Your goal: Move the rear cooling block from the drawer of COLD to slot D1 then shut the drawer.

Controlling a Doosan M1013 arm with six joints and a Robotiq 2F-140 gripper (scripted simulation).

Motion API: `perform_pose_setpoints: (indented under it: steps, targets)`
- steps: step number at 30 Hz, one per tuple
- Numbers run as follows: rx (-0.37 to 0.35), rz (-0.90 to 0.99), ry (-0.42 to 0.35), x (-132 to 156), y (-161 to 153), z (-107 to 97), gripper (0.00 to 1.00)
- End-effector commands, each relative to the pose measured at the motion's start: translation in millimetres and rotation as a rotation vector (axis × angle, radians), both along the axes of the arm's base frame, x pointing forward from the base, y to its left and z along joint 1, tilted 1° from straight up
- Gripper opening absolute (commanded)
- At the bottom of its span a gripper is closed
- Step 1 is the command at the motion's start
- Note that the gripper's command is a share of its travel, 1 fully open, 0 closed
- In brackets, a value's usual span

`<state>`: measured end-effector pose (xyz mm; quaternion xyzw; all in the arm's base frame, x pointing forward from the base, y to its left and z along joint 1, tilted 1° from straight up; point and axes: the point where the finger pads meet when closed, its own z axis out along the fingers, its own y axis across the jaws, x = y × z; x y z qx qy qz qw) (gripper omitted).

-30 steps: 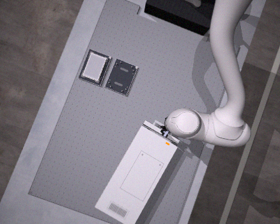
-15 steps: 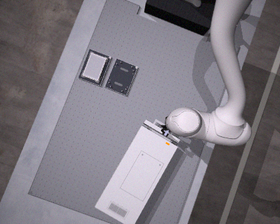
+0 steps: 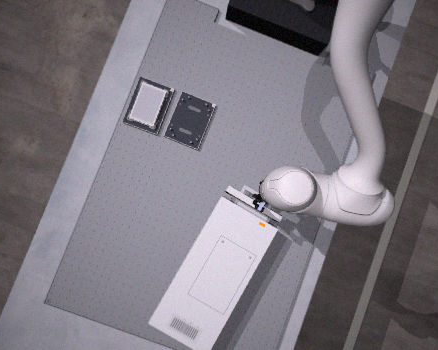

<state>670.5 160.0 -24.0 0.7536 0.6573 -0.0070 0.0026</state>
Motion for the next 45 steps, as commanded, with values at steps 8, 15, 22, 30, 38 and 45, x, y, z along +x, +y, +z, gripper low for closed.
perform_pose_setpoints:
  steps: [8,15,22,30,38,45]
  targets:
    - [0.0,0.002,-0.004,-4.8,2.2,1.1,0.34]
    - [-0.001,0.002,-0.004,-6.5,2.4,1.1,0.34]
    - [-0.001,0.002,-0.004,-8.9,2.7,1.1,0.34]
    - [0.0,0.001,-0.003,-8.0,2.2,1.2,0.34]
    - [0.0,0.001,-0.003,-8.0,2.2,1.2,0.34]
    - [0.0,0.001,-0.006,-14.6,4.2,1.5,0.34]
